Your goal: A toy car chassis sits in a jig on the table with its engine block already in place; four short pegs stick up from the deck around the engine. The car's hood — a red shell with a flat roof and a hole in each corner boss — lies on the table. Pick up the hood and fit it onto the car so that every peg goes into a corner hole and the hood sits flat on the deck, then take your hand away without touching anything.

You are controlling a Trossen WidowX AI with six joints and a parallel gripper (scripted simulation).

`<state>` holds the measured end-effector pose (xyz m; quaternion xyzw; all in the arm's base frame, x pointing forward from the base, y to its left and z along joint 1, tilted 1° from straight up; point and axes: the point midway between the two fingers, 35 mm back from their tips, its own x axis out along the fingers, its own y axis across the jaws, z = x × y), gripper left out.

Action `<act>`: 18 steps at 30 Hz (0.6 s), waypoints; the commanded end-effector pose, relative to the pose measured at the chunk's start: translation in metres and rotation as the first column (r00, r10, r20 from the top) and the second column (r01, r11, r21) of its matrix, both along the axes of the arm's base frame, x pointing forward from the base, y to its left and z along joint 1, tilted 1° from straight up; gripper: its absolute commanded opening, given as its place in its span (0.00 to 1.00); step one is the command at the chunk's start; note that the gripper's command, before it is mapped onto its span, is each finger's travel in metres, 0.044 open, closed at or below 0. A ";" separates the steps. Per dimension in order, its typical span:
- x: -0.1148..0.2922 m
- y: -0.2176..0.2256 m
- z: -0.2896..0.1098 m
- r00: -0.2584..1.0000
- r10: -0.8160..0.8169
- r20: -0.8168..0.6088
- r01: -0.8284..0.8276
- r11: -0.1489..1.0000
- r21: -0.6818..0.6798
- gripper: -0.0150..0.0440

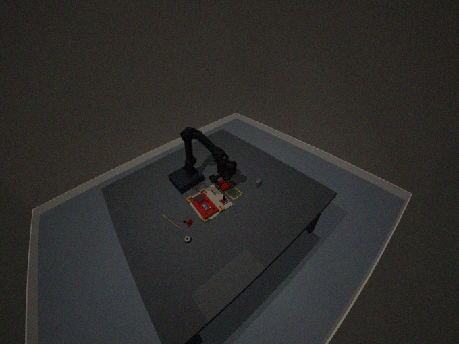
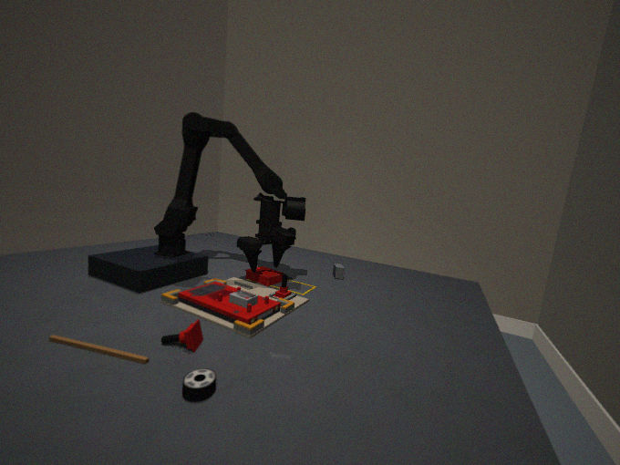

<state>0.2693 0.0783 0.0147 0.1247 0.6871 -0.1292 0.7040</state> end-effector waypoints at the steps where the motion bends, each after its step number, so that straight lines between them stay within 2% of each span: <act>1: -0.001 0.001 -0.002 1.000 0.004 -0.002 -0.004 1.000 0.005 1.00; 18: 0.000 0.001 -0.010 1.000 0.004 -0.002 -0.004 1.000 0.005 1.00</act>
